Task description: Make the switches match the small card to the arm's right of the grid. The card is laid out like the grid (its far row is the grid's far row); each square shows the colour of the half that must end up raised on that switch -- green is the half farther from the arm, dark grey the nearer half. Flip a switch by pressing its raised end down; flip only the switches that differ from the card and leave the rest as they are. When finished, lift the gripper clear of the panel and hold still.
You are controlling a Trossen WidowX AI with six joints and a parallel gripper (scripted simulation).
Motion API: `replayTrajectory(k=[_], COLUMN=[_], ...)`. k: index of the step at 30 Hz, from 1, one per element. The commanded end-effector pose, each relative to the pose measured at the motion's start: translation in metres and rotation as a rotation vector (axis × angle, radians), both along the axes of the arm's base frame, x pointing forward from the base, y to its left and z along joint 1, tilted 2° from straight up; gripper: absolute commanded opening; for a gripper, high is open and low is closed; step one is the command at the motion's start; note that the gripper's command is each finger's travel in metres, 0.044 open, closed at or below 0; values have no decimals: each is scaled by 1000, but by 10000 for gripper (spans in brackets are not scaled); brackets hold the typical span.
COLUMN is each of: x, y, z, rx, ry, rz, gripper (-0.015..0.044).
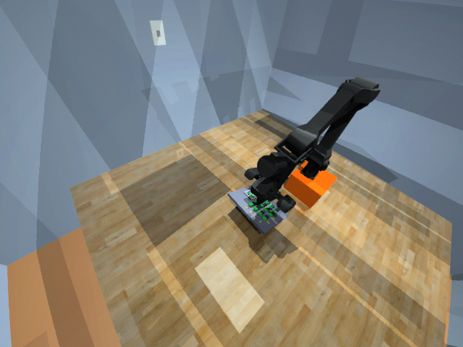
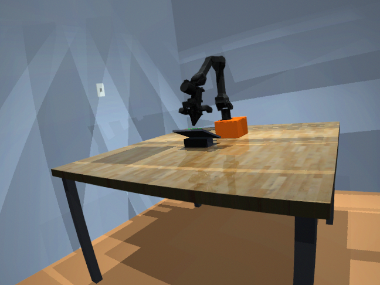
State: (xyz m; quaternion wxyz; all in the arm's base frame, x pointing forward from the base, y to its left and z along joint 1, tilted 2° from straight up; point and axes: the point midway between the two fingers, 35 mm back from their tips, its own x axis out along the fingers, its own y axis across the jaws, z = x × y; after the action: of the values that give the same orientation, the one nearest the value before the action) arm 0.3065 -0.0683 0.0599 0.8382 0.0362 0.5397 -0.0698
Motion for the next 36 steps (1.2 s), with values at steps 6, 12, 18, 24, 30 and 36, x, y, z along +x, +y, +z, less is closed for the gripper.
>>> replayTrajectory(k=[6,12,18,24,30,36], x=[4,5,5,5,5,5], y=[0,0,0,0,0,0], z=[-13,-14,-14,-14,-14,-15], rx=[2,2,2,2,2,2], ry=[4,4,4,4,4,4], rz=[4,4,4,4,4,4], gripper=[0,0,0,0,0,0])
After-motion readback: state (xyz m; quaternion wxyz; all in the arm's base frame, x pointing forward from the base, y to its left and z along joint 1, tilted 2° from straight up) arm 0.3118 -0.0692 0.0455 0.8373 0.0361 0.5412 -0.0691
